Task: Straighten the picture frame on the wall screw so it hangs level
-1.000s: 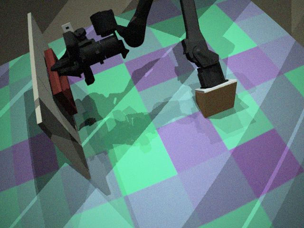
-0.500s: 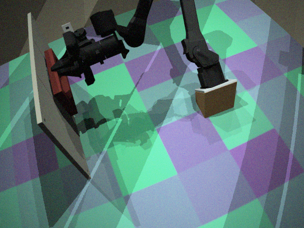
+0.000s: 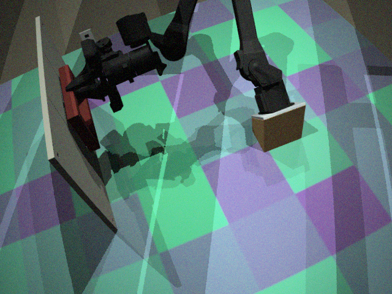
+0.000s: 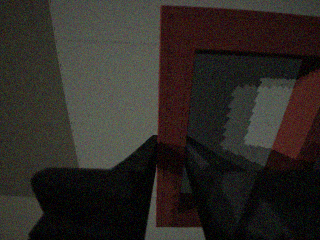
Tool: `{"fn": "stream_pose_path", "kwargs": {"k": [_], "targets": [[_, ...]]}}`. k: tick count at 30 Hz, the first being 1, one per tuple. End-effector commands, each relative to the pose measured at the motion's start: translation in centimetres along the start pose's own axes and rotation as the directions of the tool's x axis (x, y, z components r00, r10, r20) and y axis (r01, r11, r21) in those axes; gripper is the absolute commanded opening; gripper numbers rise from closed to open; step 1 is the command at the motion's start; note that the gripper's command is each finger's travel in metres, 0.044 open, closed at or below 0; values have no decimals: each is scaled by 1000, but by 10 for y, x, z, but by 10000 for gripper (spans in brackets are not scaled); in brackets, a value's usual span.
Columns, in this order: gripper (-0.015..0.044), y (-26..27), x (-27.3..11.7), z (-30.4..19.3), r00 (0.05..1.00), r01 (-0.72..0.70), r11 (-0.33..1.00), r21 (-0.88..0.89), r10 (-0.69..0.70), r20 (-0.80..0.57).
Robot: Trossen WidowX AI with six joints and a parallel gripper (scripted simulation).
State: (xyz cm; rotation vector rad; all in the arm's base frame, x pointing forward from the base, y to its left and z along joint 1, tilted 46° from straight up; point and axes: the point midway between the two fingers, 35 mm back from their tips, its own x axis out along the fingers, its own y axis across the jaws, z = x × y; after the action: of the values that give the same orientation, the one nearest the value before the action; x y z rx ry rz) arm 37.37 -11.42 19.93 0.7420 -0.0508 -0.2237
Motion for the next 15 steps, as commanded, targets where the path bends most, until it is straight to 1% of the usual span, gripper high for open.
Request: {"fn": "stream_pose_path", "kwargs": {"k": [1,6,7,15], "targets": [[0,0,0,0,1000,0,1000,30,0,0],[0,-1,0,0,1000,0,998,55,0,0],[26,0,0,0,1000,0,1000,31,0,0],[236,0,0,0,1000,0,1000,31,0,0]]}}
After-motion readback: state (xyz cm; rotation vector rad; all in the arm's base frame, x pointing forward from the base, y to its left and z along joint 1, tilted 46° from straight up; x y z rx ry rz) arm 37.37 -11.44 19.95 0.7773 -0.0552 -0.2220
